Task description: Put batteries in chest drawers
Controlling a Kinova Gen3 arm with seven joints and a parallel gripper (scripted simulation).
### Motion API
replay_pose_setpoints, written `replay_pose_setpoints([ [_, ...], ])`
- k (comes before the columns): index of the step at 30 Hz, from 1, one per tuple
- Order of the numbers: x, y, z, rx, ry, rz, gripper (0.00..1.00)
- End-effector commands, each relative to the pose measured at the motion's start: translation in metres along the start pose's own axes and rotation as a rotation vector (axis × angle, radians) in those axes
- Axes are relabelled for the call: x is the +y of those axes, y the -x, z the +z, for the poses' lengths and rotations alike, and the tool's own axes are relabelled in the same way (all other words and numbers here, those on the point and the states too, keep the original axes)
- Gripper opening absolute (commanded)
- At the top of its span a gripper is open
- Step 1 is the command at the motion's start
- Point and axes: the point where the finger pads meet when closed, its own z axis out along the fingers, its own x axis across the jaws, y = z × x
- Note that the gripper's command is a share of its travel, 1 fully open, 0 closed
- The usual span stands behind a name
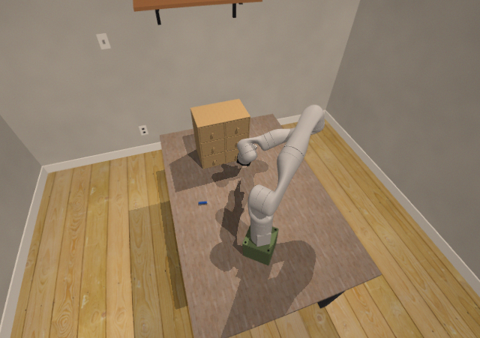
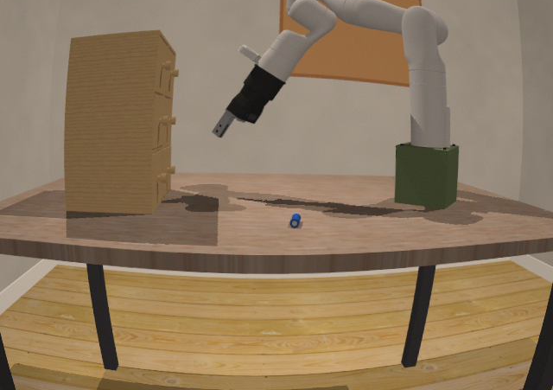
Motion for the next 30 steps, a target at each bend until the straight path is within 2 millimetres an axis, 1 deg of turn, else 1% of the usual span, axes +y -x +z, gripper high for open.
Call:
replay_pose_setpoints([
  [1, 0.0, 0.005, -0.002, 0.006, -0.002, 0.028, 0.0],
  [13, 0.0, 0.003, -0.012, 0.084, -0.001, 0.277, 0.0],
  [15, 0.0, 0.003, -0.012, 0.084, -0.001, 0.277, 0.0],
  [30, -0.001, 0.001, -0.026, 0.195, -0.001, 0.631, 0.0],
])
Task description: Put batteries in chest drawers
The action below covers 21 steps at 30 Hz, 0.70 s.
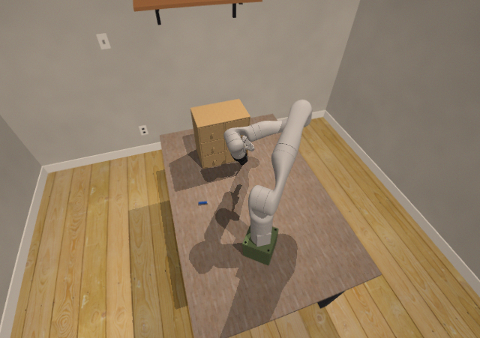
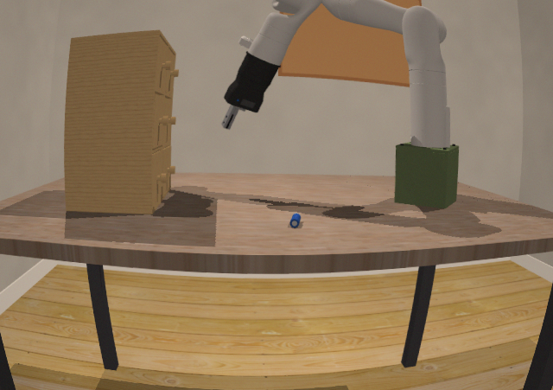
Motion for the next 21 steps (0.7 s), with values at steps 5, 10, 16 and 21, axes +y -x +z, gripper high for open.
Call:
replay_pose_setpoints([
  [5, -0.001, 0.004, -0.005, 0.026, -0.003, 0.102, 0.0],
  [10, -0.002, 0.003, -0.01, 0.067, -0.003, 0.234, 0.0],
  [16, -0.003, 0.001, -0.017, 0.119, -0.002, 0.401, 0.0],
  [21, -0.003, 0.0, -0.02, 0.146, -0.002, 0.487, 0.0],
])
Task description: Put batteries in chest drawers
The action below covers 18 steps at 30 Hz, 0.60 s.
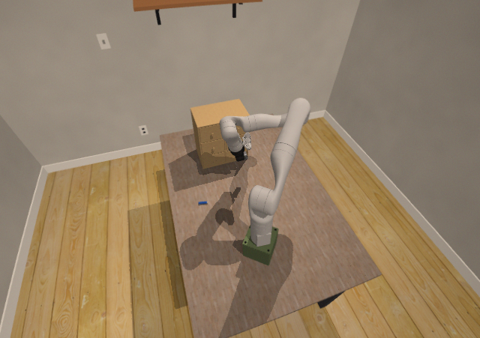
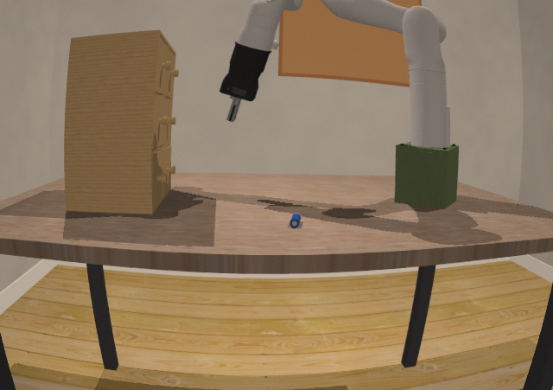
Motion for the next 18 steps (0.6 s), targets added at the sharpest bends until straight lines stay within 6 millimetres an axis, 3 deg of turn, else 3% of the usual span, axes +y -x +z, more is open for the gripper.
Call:
replay_pose_setpoints([
  [1, -0.001, 0.002, -0.003, 0.014, -0.001, 0.061, 0.0],
  [18, -0.007, -0.003, -0.019, 0.154, 0.0, 0.506, 0.0],
])
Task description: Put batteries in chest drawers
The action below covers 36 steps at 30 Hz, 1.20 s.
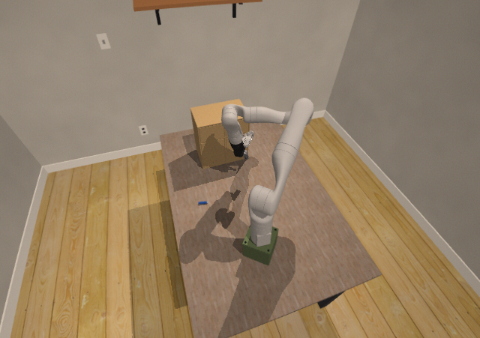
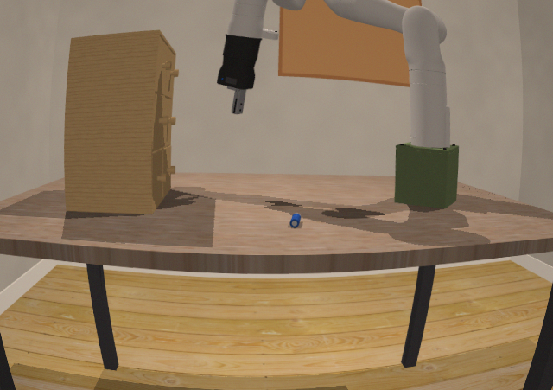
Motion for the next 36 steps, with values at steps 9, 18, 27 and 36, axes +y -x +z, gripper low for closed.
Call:
replay_pose_setpoints([
  [9, -0.007, 0.001, -0.011, 0.088, 0.001, 0.298, 0.0],
  [18, -0.01, -0.001, -0.017, 0.145, 0.002, 0.478, 0.0],
  [27, -0.013, -0.003, -0.023, 0.202, 0.002, 0.658, 0.0],
  [36, -0.015, -0.004, -0.027, 0.234, 0.003, 0.759, 0.0],
])
